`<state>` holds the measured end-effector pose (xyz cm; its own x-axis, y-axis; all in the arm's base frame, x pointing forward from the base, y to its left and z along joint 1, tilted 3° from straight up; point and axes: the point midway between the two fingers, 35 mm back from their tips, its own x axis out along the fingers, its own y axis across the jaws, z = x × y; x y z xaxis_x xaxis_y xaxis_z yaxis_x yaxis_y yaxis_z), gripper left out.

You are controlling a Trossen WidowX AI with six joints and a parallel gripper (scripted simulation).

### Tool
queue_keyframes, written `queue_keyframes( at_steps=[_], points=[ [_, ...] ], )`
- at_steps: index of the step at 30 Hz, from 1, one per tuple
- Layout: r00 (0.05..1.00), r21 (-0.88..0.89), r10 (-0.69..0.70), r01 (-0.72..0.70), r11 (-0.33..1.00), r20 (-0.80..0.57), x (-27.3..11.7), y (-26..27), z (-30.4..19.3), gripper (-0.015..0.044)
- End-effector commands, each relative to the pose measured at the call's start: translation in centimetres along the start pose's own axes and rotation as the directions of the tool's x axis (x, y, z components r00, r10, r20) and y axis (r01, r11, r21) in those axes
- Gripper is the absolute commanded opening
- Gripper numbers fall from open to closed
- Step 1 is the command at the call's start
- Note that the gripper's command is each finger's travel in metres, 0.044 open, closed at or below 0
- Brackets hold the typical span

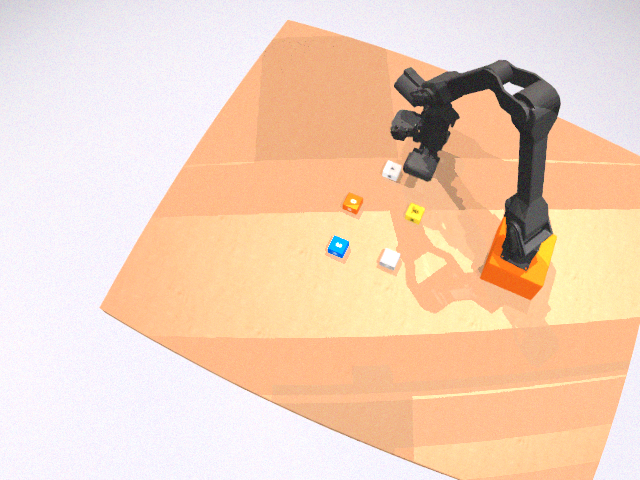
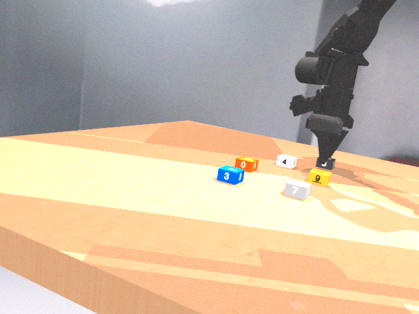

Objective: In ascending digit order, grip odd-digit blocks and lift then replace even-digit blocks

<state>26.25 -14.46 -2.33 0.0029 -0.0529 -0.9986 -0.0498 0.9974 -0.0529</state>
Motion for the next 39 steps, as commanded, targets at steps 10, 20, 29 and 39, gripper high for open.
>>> queue_keyframes(
  at_steps=[10,20,29,39],
  points=[
    [1.000,-0.004,-0.007,0.007,1.000,0.008,-1.0,-0.1,0.2,0.0120],
    [1.000,-0.004,-0.007,0.007,1.000,0.008,-0.8,-0.1,0.2,0.0120],
    [1.000,-0.004,-0.007,0.007,1.000,0.008,0.4,-0.1,0.2,0.0120],
    [1.000,-0.004,-0.007,0.007,1.000,0.008,0.5,-0.1,0.2,0.0120]
  ],
)
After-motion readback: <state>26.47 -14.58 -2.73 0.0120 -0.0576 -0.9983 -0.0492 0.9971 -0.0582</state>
